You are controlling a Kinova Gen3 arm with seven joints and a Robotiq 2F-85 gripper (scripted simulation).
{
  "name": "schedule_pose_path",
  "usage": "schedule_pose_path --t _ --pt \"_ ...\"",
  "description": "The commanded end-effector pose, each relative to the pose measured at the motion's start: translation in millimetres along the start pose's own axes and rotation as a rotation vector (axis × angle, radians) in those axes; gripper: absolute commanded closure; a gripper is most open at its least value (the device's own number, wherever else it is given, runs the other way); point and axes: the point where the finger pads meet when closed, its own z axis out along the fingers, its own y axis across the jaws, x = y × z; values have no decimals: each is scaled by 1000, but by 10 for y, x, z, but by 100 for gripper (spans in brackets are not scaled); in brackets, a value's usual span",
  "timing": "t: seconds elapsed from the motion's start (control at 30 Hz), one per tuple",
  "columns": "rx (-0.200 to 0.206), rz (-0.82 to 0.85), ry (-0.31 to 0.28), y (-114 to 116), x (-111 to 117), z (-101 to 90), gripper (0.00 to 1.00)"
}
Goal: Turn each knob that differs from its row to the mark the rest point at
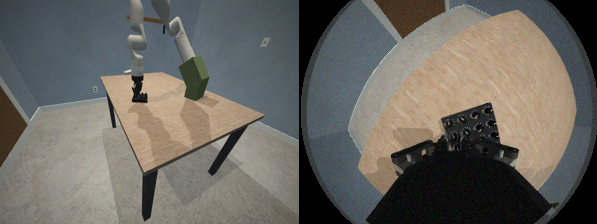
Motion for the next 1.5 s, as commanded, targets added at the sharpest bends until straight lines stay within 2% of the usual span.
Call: schedule_pose_path --t 0.0,0.57,1.13,1.47 --pt "0 0 1 -1 2 -4 81" --pt "0 0 1 -1 2 -18 81" --pt "0 0 0 -1 2 -360 81" --pt "0 0 0 -1 2 -384 81"
